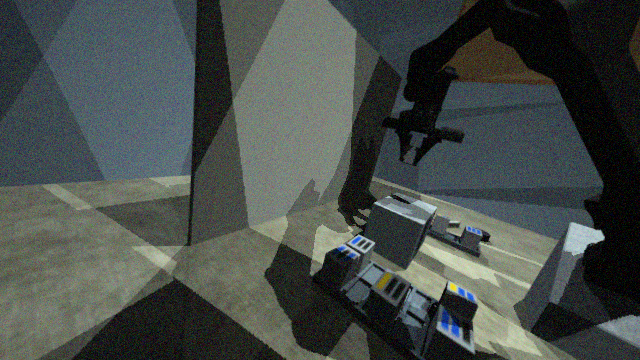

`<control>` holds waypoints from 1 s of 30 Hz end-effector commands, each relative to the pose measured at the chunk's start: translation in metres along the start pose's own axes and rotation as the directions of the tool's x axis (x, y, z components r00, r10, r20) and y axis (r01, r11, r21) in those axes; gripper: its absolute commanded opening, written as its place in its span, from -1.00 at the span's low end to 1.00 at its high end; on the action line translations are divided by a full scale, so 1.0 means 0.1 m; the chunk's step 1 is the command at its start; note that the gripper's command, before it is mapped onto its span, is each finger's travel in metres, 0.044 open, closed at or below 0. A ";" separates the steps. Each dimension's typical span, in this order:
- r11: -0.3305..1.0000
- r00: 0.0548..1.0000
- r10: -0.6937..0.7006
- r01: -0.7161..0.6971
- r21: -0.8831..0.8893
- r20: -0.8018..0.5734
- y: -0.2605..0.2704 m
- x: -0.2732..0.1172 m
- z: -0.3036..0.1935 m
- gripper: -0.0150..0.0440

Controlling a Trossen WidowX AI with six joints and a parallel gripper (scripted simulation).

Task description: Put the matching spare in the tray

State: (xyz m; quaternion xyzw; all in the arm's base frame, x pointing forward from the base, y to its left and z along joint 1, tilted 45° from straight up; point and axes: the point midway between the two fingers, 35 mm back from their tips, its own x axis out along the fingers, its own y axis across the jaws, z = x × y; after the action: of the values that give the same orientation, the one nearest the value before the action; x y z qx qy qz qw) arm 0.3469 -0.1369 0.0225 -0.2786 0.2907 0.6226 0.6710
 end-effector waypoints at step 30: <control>0.998 1.000 0.019 -0.018 -0.058 0.020 0.04 0.25 -0.88 -0.49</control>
State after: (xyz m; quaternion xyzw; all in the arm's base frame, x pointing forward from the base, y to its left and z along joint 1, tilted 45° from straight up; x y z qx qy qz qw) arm 0.3401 -0.1874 -0.0504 -0.2907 0.2674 0.6384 0.6606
